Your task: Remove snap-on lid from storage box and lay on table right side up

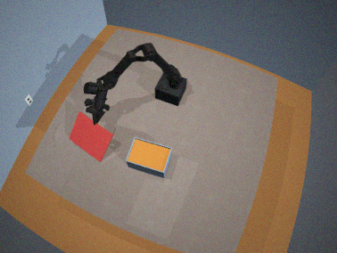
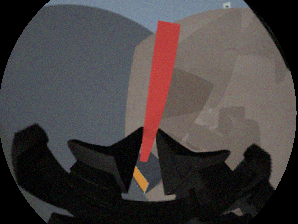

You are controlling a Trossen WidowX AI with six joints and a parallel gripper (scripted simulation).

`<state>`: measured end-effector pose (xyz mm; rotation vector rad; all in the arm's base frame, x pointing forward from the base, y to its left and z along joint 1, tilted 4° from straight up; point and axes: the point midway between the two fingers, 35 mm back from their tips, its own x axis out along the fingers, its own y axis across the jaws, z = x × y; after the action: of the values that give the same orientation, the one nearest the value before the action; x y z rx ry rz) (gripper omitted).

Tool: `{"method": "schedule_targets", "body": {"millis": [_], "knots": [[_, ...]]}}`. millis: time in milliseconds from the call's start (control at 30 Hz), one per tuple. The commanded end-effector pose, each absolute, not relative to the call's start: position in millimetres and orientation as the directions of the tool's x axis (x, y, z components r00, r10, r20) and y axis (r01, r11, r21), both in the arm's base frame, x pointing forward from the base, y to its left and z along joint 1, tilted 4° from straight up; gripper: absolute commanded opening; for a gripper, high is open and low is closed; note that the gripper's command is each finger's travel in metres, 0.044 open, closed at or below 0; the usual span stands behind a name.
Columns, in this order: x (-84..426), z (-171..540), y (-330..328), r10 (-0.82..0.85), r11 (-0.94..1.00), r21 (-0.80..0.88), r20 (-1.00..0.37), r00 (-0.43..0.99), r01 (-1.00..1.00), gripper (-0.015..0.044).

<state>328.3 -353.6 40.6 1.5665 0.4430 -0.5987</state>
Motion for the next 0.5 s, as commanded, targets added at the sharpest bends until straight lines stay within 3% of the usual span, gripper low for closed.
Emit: {"method": "schedule_targets", "body": {"millis": [0,467], "knots": [[330.8,22.7,-345.1,-0.047,-0.1,0.773,-0.633,0.773,0.627,0.0],[330.9,11.5,-344.5,-0.047,-0.1,0.773,-0.633,0.773,0.627,0.0]]}}
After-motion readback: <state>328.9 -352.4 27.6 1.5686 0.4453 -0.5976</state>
